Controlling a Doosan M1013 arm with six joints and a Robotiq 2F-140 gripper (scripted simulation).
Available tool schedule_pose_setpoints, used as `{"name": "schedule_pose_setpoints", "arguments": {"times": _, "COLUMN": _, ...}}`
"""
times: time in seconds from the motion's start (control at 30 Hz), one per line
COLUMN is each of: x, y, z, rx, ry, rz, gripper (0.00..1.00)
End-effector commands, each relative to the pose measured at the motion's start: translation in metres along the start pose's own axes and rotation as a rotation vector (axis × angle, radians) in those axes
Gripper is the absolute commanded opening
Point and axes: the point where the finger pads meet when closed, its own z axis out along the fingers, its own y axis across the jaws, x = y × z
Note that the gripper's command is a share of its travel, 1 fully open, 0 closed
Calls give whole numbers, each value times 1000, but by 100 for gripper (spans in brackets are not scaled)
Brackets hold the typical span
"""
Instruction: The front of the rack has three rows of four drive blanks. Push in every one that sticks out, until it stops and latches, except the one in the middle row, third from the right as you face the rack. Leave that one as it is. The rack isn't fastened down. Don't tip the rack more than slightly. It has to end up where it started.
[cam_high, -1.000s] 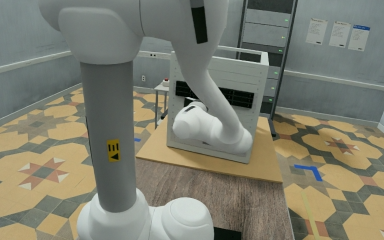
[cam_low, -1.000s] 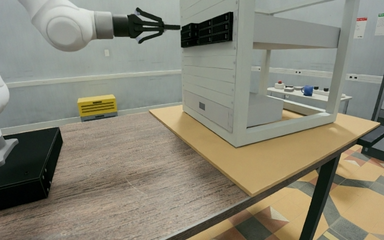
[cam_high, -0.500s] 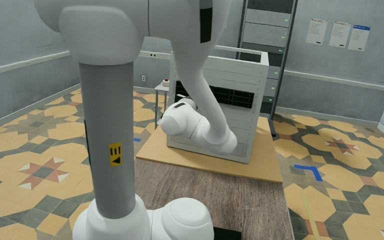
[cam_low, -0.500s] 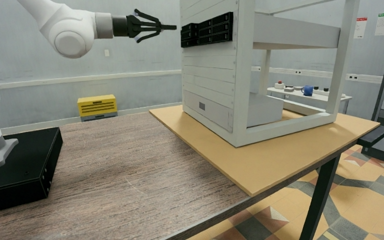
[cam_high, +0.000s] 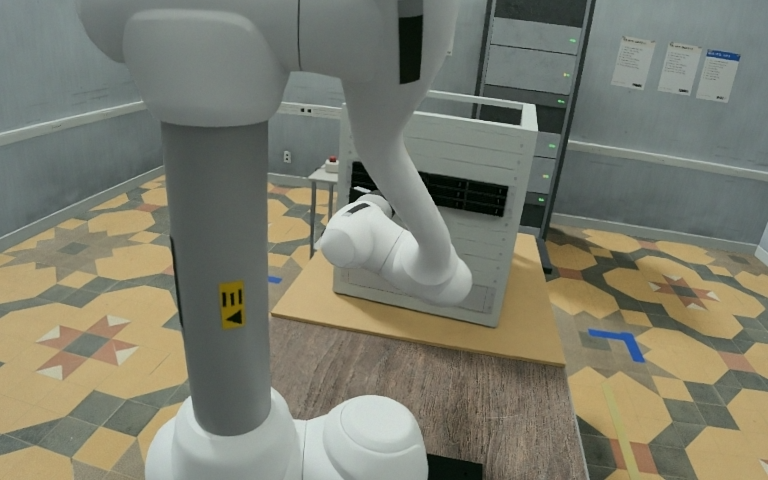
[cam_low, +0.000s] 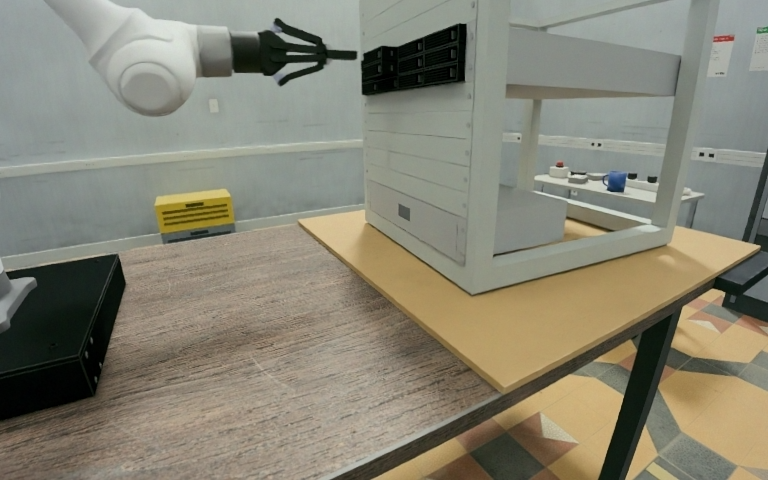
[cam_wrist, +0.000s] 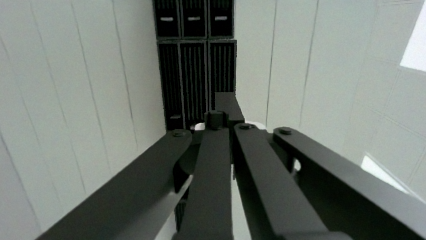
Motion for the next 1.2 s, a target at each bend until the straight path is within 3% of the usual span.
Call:
{"name": "schedule_pose_setpoints", "arguments": {"times": 0.0, "x": 0, "y": 1, "z": 19, "rx": -1, "ry": 0, "rz": 0, "gripper": 10}}
{"name": "schedule_pose_setpoints", "arguments": {"times": 0.1, "x": 0, "y": 1, "z": 27, "rx": -1, "ry": 0, "rz": 0, "gripper": 10}}
{"name": "schedule_pose_setpoints", "arguments": {"times": 1.17, "x": 0, "y": 1, "z": 27, "rx": -1, "ry": 0, "rz": 0, "gripper": 10}}
